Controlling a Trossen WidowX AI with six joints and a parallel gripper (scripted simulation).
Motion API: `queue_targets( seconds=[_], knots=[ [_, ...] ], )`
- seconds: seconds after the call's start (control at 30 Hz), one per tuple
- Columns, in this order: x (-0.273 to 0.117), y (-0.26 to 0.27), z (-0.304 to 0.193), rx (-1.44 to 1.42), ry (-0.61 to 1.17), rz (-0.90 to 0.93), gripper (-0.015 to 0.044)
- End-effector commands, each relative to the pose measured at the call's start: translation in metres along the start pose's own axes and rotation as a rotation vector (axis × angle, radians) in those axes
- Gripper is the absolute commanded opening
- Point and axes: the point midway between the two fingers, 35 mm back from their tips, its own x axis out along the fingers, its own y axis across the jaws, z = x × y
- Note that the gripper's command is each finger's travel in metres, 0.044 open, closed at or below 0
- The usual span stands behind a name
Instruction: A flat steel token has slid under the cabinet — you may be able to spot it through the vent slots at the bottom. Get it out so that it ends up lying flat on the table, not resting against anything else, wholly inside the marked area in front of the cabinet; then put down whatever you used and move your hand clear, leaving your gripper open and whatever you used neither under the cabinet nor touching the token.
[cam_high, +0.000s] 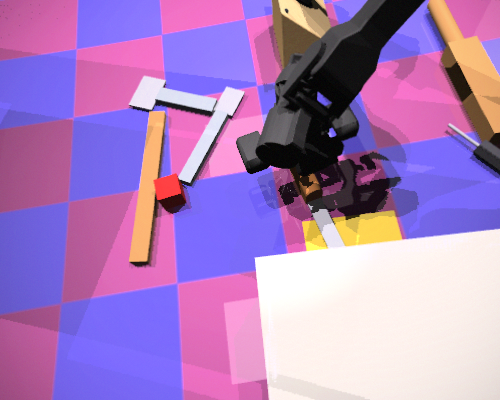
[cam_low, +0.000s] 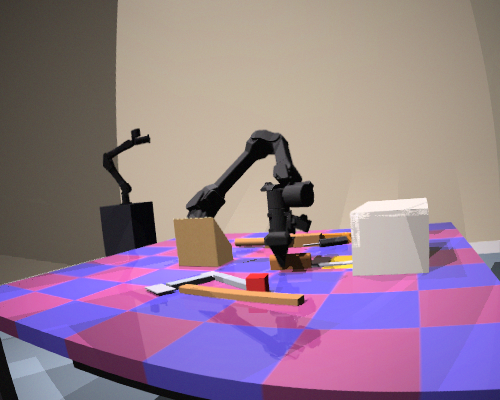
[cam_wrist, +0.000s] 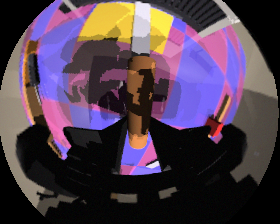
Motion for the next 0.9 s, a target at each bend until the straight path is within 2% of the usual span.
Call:
queue_targets(
  seconds=[0.0, 0.87],
  knots=[
    [0.001, 0.000, -0.008, -0.001, 0.004, 0.000, 0.0000],
    [0.001, -0.002, -0.044, 0.000, 0.006, -0.001, 0.0000]
  ],
)
